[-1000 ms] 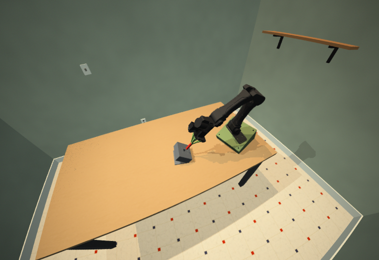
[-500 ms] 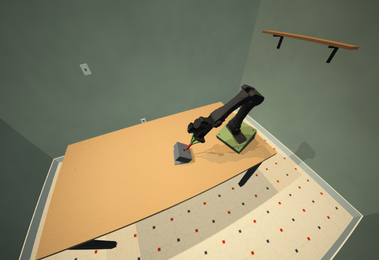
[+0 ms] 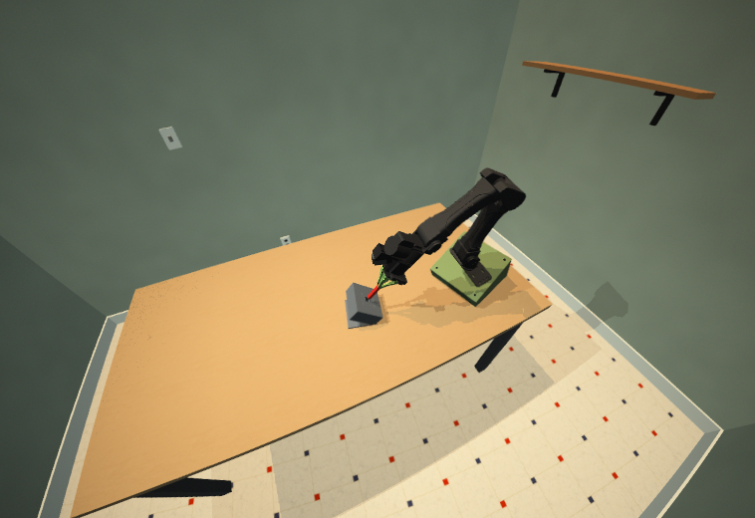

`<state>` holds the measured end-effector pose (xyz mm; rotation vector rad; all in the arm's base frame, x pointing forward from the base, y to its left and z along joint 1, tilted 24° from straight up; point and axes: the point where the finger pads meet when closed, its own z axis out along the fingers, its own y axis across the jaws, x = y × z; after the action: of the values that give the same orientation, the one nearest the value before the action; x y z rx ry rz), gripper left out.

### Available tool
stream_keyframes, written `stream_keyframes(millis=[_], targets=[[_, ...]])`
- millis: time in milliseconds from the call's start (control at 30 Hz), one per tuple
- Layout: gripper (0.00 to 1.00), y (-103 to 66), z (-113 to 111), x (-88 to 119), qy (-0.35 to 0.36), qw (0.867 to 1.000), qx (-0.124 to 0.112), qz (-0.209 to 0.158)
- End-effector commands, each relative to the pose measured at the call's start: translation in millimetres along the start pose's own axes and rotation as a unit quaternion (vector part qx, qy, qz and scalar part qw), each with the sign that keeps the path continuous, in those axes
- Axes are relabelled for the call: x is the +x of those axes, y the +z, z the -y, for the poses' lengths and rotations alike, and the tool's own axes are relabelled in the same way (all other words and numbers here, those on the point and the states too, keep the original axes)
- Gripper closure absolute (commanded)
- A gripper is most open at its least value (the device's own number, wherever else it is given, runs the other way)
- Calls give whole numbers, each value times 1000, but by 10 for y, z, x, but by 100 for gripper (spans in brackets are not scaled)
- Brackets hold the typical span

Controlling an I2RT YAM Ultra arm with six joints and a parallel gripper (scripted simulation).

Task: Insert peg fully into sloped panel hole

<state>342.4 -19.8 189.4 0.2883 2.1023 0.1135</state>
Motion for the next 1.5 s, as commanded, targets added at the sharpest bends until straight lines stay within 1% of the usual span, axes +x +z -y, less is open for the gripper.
stream_keyframes(millis=[0,333,667,833,867,1067,1333,1467], targets=[[100,8,-21,-86,2,1000,-1,11],[100,-50,-5,-22,2,1000,-1,11],[100,37,-2,-8,2,1000,-1,11],[100,33,-5,-20,2,1000,-1,11],[100,-18,-22,-113,0,1000,-4,21],[100,-67,-12,-71,2,1000,-1,13],[100,-158,4,-5,2,1000,-1,11],[100,-167,11,22,2,1000,-1,11]])
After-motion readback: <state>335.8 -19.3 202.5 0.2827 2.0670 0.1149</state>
